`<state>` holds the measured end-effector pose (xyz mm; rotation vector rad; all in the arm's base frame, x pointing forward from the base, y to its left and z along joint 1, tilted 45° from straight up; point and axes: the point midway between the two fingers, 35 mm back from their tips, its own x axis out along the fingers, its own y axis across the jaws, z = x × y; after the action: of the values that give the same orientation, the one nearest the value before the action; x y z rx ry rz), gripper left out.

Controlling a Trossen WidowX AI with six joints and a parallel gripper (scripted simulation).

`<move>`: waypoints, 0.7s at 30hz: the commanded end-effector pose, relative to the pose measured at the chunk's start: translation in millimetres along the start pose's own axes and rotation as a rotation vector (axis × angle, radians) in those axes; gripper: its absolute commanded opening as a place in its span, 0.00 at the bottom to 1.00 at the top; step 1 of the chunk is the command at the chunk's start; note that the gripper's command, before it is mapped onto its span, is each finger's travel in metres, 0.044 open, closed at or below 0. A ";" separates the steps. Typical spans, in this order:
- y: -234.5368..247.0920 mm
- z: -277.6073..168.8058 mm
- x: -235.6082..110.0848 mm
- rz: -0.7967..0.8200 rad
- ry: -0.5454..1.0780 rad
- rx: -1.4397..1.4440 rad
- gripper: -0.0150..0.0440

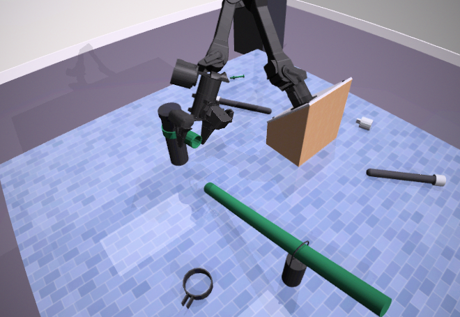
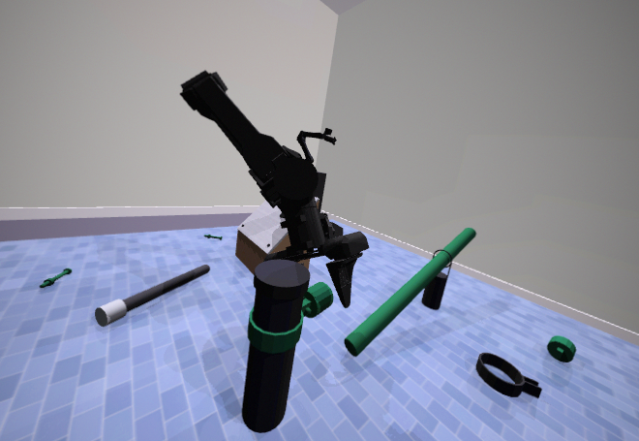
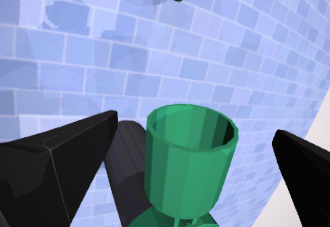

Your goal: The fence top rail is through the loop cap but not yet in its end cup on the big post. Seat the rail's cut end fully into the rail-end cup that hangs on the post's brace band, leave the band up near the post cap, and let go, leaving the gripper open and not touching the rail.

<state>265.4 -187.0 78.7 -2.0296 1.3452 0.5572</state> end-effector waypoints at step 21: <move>4.0 3.4 18.4 0.003 -0.007 -0.009 0.47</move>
<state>269.0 -198.4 64.8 -2.0292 1.3485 0.5635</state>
